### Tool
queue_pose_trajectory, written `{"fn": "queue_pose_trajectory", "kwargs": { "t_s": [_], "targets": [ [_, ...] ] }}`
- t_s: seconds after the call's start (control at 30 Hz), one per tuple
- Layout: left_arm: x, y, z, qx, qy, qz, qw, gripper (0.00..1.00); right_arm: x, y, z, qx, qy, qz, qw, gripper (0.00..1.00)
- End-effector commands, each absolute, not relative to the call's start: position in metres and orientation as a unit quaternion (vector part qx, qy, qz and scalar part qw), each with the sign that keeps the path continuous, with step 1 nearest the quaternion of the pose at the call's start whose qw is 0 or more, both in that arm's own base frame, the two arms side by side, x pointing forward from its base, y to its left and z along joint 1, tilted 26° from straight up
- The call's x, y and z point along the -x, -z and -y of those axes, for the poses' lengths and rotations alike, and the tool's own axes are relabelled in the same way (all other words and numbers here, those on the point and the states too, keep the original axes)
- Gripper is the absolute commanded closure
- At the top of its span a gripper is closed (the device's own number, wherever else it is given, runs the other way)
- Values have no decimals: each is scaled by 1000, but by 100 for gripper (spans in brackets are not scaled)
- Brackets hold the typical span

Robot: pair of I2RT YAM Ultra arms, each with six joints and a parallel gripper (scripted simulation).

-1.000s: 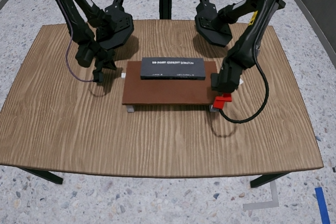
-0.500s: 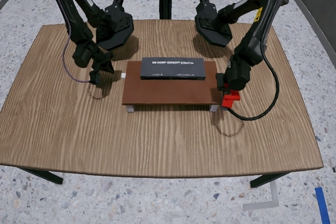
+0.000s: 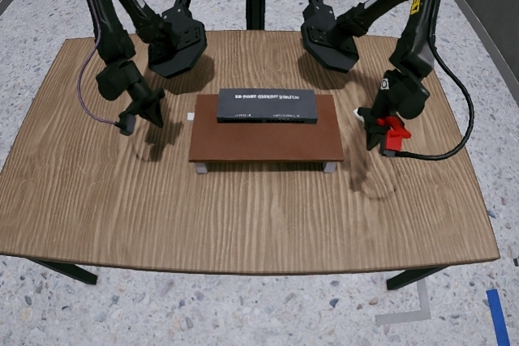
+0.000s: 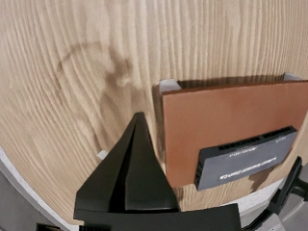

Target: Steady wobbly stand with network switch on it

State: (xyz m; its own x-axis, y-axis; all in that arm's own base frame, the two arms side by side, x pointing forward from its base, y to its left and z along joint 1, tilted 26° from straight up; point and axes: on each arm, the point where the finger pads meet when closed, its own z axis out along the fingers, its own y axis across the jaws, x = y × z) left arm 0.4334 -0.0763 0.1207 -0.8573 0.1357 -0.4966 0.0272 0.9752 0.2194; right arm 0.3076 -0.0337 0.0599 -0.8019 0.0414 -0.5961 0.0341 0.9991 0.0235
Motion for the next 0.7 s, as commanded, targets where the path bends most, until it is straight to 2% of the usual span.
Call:
{"fn": "queue_pose_trajectory", "kwargs": {
  "t_s": [0.0,0.17,0.23,0.33,0.43,0.67],
  "targets": [
    [-450,-164,78,-36,-52,-934,352,100,-357,-117,34,-12,9,-913,407,100],
    [-453,-216,63,-21,-20,-900,435,100,-382,-182,29,-6,16,-873,488,100],
    [-453,-216,63,-21,-20,-900,435,100,-382,-182,29,-6,16,-873,488,100],
    [-450,-246,53,-13,-8,-877,481,100,-394,-207,24,-3,16,-857,515,100],
    [-444,-279,43,-9,2,-848,530,100,-397,-264,19,0,16,-817,577,100],
    [-419,-353,22,-9,15,-772,636,100,-401,-349,7,0,11,-752,659,100]
  ]
}}
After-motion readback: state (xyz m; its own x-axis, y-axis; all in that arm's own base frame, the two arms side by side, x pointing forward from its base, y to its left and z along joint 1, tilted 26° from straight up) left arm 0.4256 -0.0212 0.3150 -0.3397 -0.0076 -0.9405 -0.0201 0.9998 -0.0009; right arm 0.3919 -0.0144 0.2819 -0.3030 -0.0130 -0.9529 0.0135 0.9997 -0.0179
